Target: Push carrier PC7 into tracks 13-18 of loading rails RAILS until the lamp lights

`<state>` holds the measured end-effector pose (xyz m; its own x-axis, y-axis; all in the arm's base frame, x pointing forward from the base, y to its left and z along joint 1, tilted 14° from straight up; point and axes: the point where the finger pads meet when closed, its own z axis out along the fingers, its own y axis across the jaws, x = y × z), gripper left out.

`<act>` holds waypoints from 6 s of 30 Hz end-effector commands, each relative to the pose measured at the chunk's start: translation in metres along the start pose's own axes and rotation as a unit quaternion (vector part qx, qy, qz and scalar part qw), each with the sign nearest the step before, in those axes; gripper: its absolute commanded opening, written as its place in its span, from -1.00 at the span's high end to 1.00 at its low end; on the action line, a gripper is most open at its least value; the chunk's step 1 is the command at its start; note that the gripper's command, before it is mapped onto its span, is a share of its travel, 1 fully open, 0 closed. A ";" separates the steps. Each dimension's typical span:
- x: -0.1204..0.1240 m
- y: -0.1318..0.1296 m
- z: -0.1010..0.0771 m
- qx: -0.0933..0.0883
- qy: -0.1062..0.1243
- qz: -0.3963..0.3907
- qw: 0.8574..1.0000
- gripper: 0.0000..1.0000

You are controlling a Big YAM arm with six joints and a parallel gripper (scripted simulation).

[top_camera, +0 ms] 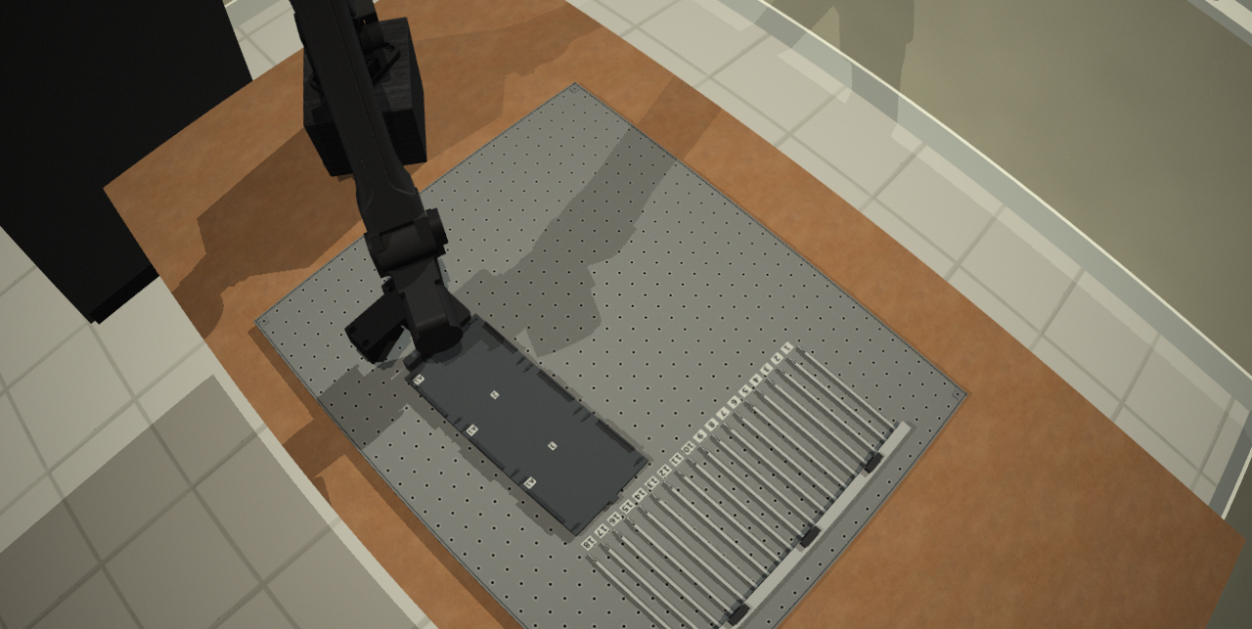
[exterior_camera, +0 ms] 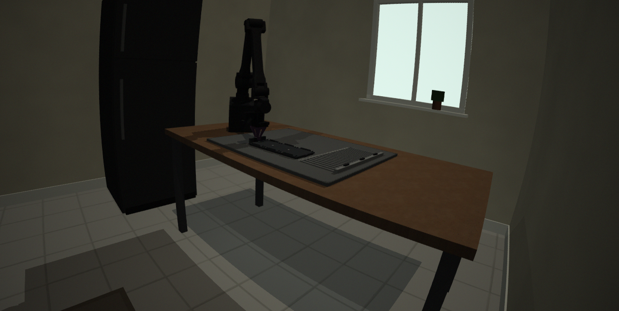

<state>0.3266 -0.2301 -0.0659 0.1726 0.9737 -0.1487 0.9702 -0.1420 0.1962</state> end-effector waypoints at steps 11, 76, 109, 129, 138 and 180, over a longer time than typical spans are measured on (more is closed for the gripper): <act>0.011 0.003 0.001 -0.005 -0.001 0.019 1.000 1.00; 0.014 0.002 0.002 -0.004 0.000 0.019 1.000 1.00; 0.008 0.042 0.000 -0.008 -0.002 0.019 1.000 1.00; 0.008 0.062 0.000 -0.010 -0.003 0.019 1.000 1.00; 0.008 0.068 -0.001 -0.009 -0.003 0.018 1.000 1.00; 0.006 0.112 -0.002 -0.020 -0.004 0.020 1.000 1.00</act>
<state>0.3757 -0.2296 -0.0576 0.2196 0.9665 -0.1332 0.9691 -0.2004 0.1435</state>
